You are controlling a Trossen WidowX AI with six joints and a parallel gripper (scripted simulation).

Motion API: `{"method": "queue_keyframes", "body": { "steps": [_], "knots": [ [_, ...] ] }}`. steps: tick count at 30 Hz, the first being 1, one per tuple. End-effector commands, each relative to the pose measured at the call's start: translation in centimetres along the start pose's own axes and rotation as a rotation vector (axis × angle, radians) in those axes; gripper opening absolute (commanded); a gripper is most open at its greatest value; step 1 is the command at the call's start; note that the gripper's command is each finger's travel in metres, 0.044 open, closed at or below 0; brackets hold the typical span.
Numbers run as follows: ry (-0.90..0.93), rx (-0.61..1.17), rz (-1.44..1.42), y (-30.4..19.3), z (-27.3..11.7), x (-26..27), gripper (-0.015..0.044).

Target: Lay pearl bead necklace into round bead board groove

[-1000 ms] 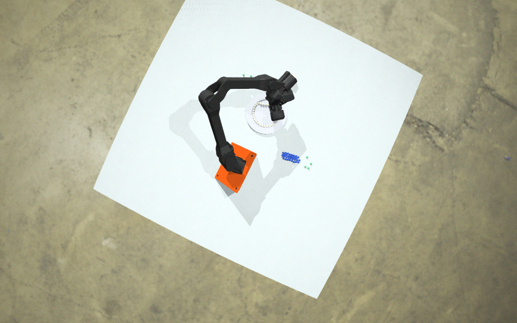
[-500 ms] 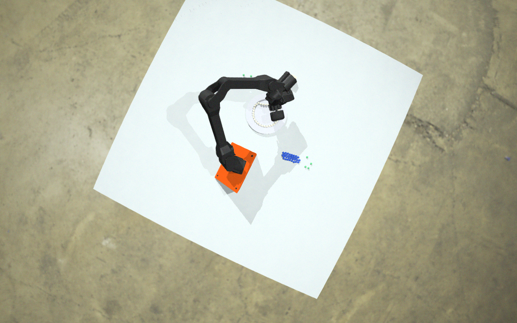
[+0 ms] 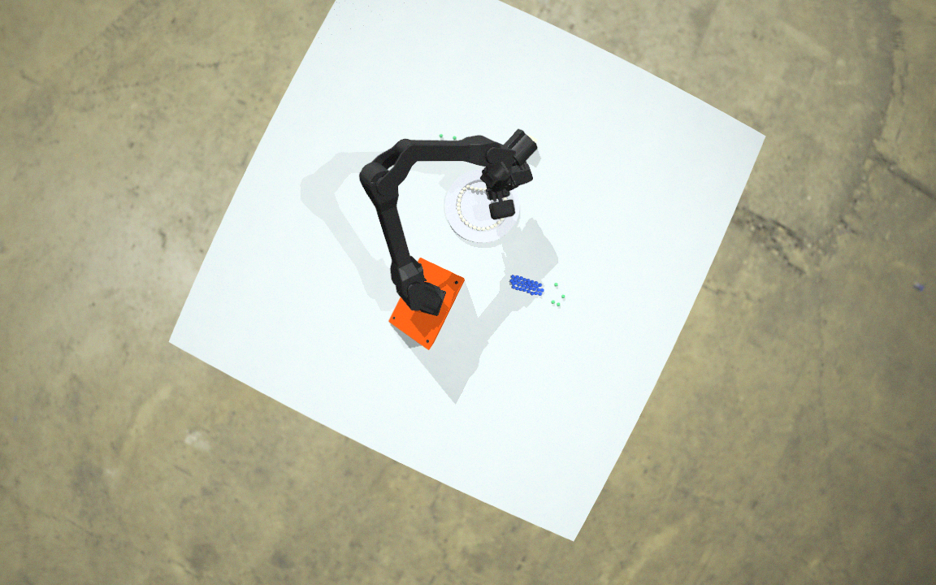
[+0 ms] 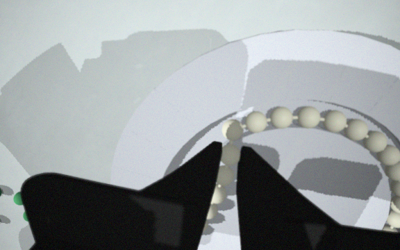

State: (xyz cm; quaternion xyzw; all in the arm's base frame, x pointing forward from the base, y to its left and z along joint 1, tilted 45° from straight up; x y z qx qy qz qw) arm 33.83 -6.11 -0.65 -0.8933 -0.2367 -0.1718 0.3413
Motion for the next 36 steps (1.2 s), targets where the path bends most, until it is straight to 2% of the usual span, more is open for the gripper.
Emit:
{"method": "queue_keyframes", "body": {
  "steps": [1,27,36],
  "knots": [
    [0.002,0.000,0.001,0.0,-0.2,0.0,0.0000],
    [0.005,0.002,0.003,0.3,0.2,1.0,0.0000],
    [0.001,-0.001,0.000,0.4,-0.1,1.0,0.0236]
  ]
}}
Point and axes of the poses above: the point midway between the two fingers, 35 mm back from their tips, its own z axis out along the fingers, its own x axis across the jaws, y = z × x, the point moved 4 cm from there along -z, back along the fingers, and after that the axes turned 2 degrees about -z, right-handed, at the moved point
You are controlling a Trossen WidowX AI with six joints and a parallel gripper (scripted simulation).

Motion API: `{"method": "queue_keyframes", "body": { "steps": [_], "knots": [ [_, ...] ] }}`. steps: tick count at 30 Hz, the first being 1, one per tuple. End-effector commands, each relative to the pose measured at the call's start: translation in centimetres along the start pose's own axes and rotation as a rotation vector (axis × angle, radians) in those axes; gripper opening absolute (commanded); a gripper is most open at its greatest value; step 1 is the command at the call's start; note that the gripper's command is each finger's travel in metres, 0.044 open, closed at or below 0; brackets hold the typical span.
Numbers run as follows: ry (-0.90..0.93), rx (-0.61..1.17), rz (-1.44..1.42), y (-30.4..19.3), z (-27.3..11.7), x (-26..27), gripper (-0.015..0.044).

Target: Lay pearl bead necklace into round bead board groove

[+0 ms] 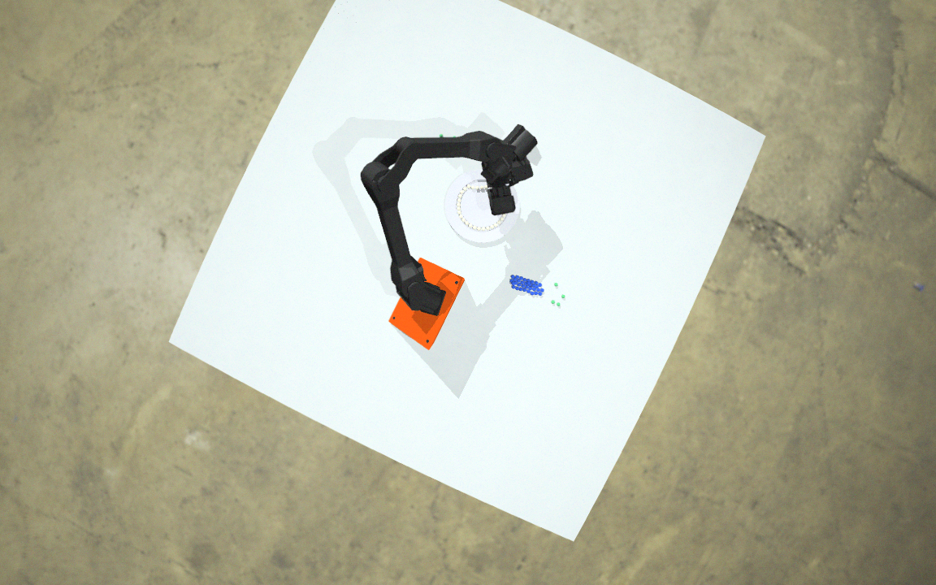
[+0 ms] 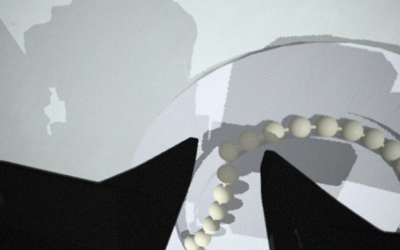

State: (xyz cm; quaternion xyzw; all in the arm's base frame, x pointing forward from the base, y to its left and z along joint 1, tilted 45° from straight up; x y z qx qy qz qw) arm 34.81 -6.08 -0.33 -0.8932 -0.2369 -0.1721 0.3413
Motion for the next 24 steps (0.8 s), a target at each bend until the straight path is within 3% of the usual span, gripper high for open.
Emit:
{"method": "queue_keyframes", "body": {
  "steps": [1,8,24],
  "knots": [
    [0.001,-0.001,0.000,0.03,-0.07,-0.01,0.0263],
    [-0.001,0.003,0.003,-0.06,-0.10,-0.02,0.0440],
    [0.004,0.002,0.003,-0.06,-0.54,-0.05,0.0440]
  ]
}}
Point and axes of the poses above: the point midway between the two fingers, 35 mm back from their tips, its own z axis out along the fingers, its own x axis across the jaws, y = z × x, the point moved 4 cm from there along -z, back along the fingers, and after that the axes turned 2 degrees about -z, right-handed, at the moved point
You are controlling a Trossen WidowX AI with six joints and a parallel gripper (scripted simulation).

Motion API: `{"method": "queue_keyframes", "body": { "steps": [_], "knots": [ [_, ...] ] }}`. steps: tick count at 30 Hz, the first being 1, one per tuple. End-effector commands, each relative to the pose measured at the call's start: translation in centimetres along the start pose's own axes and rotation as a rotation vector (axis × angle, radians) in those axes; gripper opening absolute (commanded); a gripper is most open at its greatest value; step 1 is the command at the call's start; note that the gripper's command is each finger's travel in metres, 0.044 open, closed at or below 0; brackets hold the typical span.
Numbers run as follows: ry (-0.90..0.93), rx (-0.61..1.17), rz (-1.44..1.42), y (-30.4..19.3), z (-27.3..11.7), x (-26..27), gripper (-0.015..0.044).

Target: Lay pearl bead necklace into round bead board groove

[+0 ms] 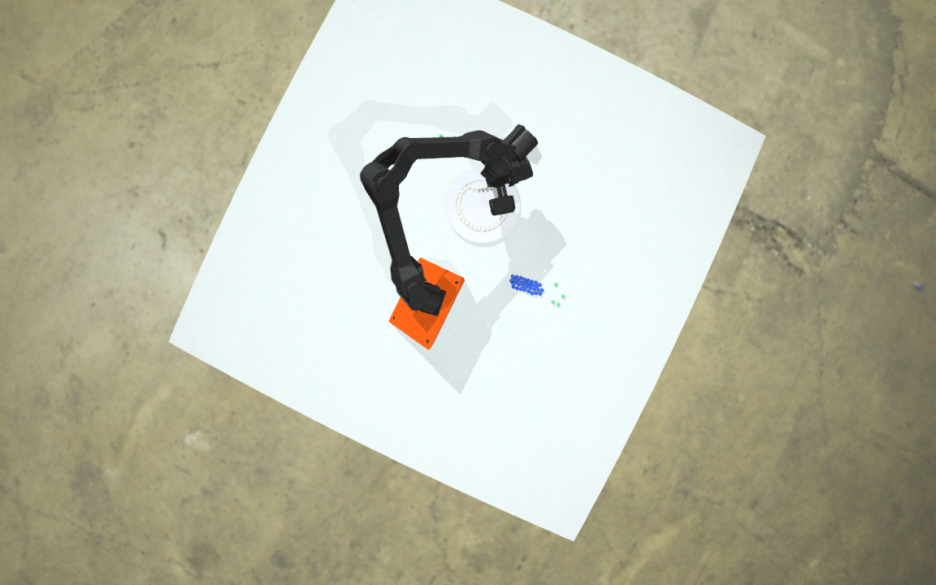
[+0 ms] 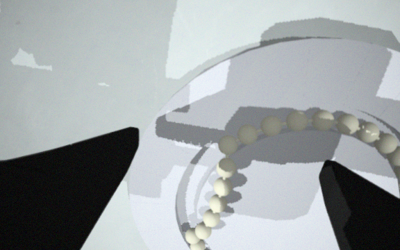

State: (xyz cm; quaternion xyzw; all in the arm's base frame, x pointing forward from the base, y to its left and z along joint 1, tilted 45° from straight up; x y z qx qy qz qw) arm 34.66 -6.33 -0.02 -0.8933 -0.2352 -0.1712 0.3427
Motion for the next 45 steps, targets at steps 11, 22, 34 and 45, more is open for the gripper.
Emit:
{"method": "queue_keyframes", "body": {
  "steps": [11,22,34,45],
  "knots": [
    [0.003,-0.001,-0.064,-1.1,-3.3,0.0,0.0230],
    [0.008,-0.002,-0.063,-1.0,-2.6,0.1,0.0120],
    [0.006,-0.001,-0.064,-1.0,-0.8,0.0,0.0120],
    [0.004,0.001,-0.064,-1.1,0.7,0.0,0.0120]
  ]
}}
Point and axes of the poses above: the point midway between the two fingers, 35 mm back from their tips, its own z axis out along the fingers, its own x axis across the jaws, y = z × x, the point moved 4 cm from there along -z, back along the fingers, and after that the axes turned 2 degrees about -z, right-handed, at the moved point
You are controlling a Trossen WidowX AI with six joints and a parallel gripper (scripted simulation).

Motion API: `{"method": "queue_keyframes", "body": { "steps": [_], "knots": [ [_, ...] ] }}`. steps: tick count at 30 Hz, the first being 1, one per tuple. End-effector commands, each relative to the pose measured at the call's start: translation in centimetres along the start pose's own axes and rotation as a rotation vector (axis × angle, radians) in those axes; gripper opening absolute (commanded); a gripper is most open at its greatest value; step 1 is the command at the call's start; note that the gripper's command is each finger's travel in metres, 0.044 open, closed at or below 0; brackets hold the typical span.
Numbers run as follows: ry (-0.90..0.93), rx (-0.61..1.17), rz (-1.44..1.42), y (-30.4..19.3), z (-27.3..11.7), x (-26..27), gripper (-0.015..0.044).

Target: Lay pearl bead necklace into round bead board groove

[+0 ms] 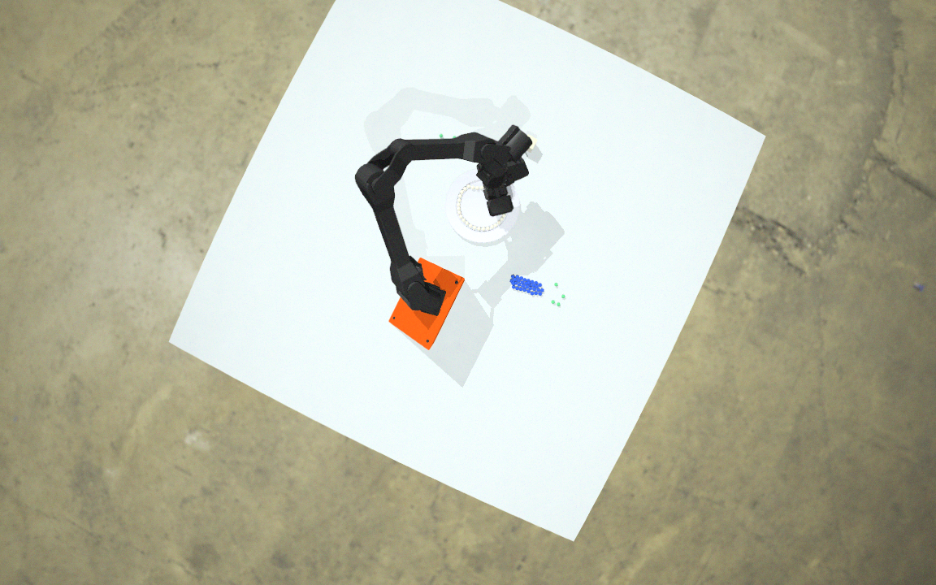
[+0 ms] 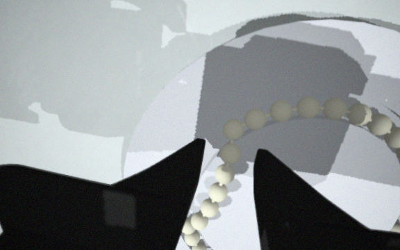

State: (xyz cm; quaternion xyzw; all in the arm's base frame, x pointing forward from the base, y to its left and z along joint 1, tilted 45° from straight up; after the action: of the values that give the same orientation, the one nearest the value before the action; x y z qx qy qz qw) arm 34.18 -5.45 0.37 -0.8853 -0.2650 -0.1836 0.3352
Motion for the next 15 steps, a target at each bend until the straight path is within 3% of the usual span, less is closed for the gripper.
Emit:
{"method": "queue_keyframes", "body": {
  "steps": [1,2,7,15],
  "knots": [
    [0.003,0.004,0.004,-0.09,0.45,-0.06,0.0120],
    [0.003,0.004,0.004,-0.09,0.45,-0.06,0.0120],
    [-0.001,0.001,0.000,-0.03,0.18,-0.02,0.0000],
    [-0.001,0.001,0.000,-0.03,0.18,-0.02,0.0000]
  ]
}}
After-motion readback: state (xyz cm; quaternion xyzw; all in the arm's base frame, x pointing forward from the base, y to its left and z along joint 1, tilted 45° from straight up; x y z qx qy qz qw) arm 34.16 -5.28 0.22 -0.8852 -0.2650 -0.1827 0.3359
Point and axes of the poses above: the point midway between the two fingers, 35 mm back from their tips, its own z axis out along the fingers, its own x axis across the jaws, y = z × x, the point moved 4 cm from there along -z, back along the fingers, and after that the axes turned 2 degrees about -z, right-handed, at the moved point
